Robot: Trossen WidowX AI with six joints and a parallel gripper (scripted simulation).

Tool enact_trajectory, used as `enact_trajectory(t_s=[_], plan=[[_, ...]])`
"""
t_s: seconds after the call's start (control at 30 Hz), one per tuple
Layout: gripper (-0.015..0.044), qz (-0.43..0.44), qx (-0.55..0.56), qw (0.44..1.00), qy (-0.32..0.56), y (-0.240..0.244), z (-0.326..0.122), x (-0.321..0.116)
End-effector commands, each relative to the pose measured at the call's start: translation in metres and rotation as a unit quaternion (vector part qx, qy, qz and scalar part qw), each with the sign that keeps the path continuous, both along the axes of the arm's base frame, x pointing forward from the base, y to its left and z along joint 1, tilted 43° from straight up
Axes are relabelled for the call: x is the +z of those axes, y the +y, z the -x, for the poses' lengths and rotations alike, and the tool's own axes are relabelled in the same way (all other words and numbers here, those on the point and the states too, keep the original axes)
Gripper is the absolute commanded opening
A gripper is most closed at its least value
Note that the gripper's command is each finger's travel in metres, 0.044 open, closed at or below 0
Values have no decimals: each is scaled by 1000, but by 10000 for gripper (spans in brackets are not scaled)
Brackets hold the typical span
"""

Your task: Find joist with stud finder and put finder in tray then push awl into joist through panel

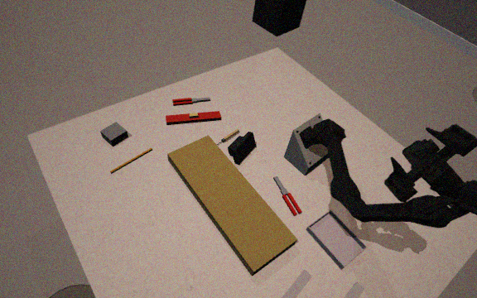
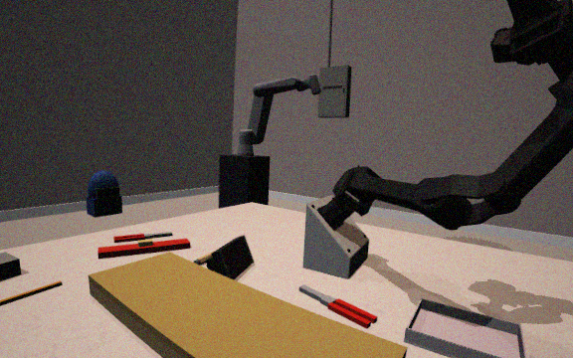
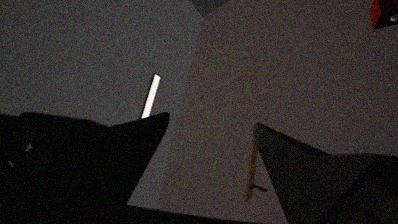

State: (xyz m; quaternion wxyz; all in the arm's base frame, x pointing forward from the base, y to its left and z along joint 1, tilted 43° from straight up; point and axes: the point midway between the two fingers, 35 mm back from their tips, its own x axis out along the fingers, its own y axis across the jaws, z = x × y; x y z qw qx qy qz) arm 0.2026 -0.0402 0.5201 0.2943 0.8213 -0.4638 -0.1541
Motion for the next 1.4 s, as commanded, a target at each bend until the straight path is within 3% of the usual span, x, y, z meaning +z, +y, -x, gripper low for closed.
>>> enact_trajectory(t_s=[0.0,0.3,0.63,0.73,0.97,1.07,1.37], plan=[[426,1,-2,1000,1,-1,2,1],[440,50,-13,994,95,-52,85,13],[440,131,33,941,310,-144,163,-17],[440,94,43,950,295,-163,171,-34],[440,140,115,893,411,-220,182,-79],[440,134,159,887,412,-241,169,-102],[440,233,273,761,541,-293,149,-177]])
